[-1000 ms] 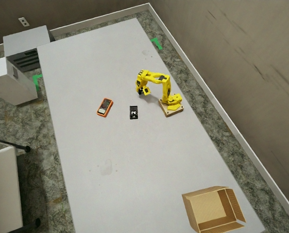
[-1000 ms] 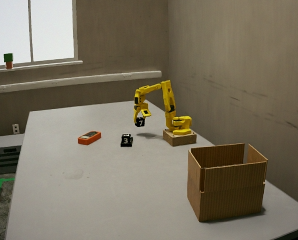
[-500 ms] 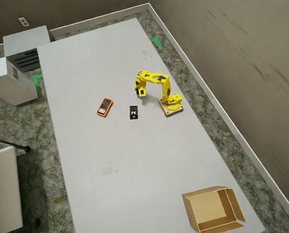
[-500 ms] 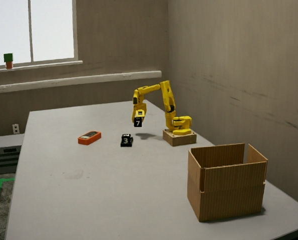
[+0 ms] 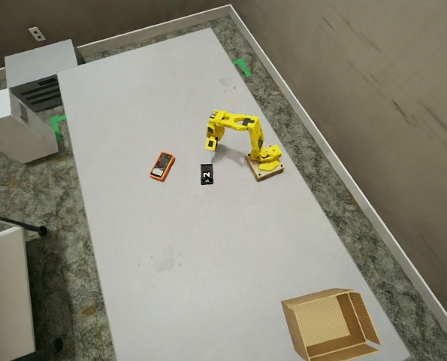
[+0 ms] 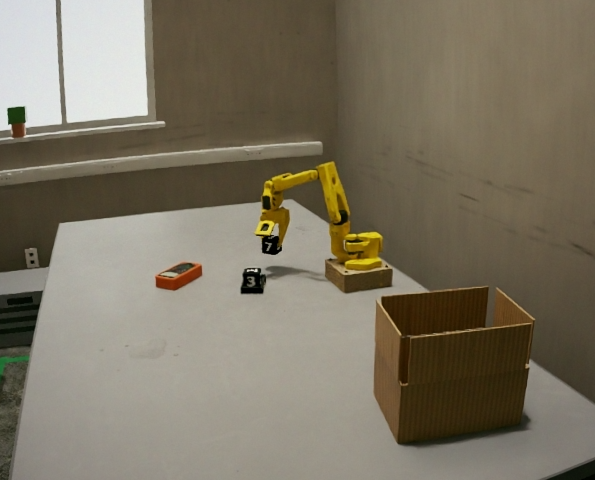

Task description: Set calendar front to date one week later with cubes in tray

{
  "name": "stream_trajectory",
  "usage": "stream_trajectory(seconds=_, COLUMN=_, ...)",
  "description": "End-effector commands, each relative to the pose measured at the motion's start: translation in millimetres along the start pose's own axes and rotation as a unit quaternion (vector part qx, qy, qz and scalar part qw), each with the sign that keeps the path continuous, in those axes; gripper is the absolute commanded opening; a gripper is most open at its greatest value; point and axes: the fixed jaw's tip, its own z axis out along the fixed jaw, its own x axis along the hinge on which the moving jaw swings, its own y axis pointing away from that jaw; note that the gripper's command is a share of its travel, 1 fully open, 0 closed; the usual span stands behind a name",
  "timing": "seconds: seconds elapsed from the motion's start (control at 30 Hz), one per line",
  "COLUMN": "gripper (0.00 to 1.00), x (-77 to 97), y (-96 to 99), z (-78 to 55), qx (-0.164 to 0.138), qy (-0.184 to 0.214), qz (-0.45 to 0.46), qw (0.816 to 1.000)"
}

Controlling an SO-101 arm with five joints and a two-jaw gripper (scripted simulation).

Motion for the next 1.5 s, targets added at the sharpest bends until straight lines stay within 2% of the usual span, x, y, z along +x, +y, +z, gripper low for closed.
stream_trajectory(seconds=0.0, gripper=0.0, x=-5.5, y=-2.4, z=0.2, qx=-0.004, qy=-0.001, qz=0.071, qw=0.997)
stream_trajectory(seconds=0.17, gripper=0.0, x=-10.2, y=-5.5, z=1.0, qx=-0.004, qy=0.0, qz=0.168, qw=0.986)
stream_trajectory(seconds=0.33, gripper=0.0, x=-15.0, y=-8.7, z=1.8, qx=-0.004, qy=0.0, qz=0.262, qw=0.965)
stream_trajectory(seconds=0.4, gripper=0.0, x=-15.0, y=-8.7, z=1.8, qx=-0.004, qy=0.0, qz=0.262, qw=0.965)
stream_trajectory(seconds=0.47, gripper=0.0, x=-16.8, y=-10.0, z=2.1, qx=-0.004, qy=0.0, qz=0.299, qw=0.954)
stream_trajectory(seconds=0.9, gripper=0.0, x=-27.4, y=-18.1, z=4.2, qx=-0.004, qy=0.001, qz=0.504, qw=0.864)
stream_trajectory(seconds=0.97, gripper=0.0, x=-27.4, y=-18.1, z=4.2, qx=-0.004, qy=0.001, qz=0.504, qw=0.864)
stream_trajectory(seconds=1.47, gripper=0.0, x=-35.5, y=-25.2, z=6.2, qx=-0.004, qy=0.002, qz=0.657, qw=0.754)
